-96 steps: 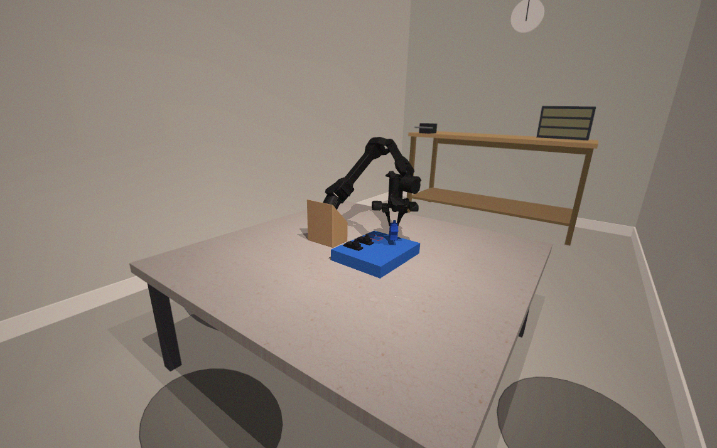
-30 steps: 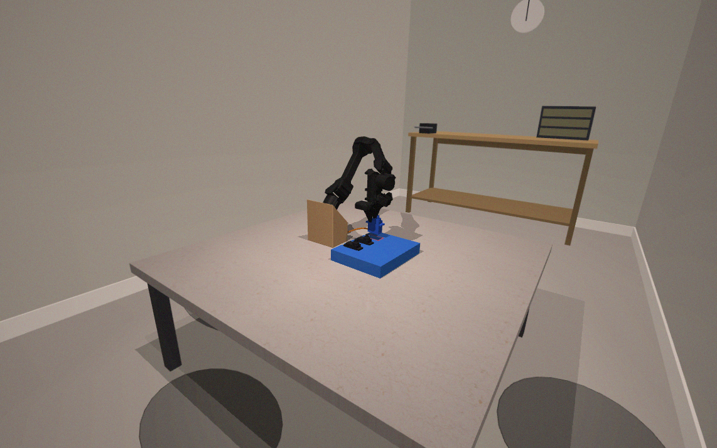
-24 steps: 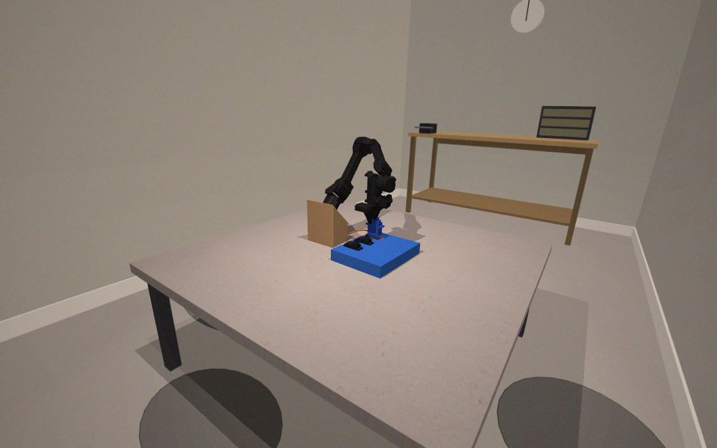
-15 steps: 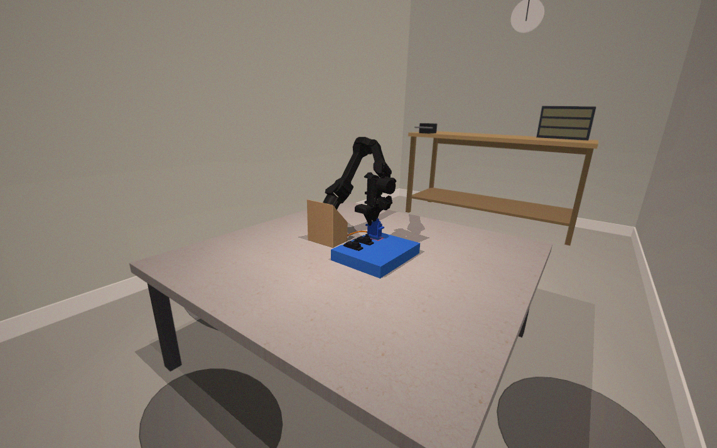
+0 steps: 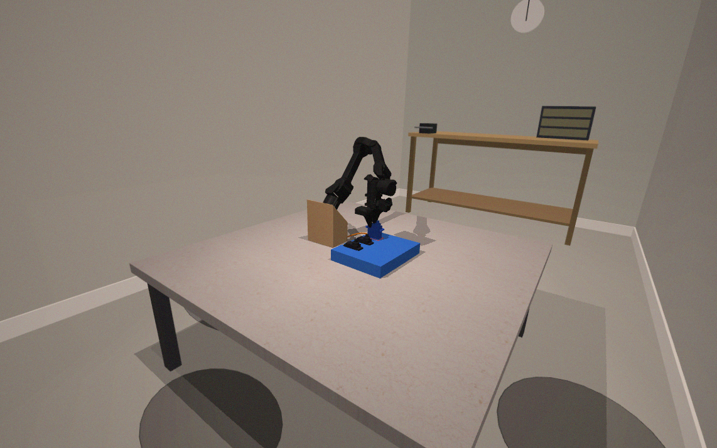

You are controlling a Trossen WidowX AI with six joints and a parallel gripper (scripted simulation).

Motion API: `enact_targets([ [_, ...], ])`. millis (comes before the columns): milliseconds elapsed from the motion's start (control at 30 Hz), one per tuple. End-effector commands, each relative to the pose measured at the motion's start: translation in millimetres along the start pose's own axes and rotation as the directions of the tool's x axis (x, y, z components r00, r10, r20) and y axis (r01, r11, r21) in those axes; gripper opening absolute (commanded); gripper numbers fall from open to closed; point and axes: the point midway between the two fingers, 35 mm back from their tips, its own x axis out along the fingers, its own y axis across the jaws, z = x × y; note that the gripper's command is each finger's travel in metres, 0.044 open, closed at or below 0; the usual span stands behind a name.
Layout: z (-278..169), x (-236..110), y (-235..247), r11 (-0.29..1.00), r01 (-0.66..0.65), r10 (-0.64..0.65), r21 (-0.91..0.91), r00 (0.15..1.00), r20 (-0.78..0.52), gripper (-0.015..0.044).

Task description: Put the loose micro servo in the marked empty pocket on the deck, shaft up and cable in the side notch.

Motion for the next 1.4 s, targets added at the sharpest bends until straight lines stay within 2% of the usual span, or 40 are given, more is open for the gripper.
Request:
enact_targets([
  [0,-0.3,4.0,0.3,1.000,-0.005,0.005,0.005,1.000,0.001,0.0000],
  [1367,-0.6,43.7,0.9,1.000,-0.007,0.007,0.005,1.000,0.001,0.0000],
])
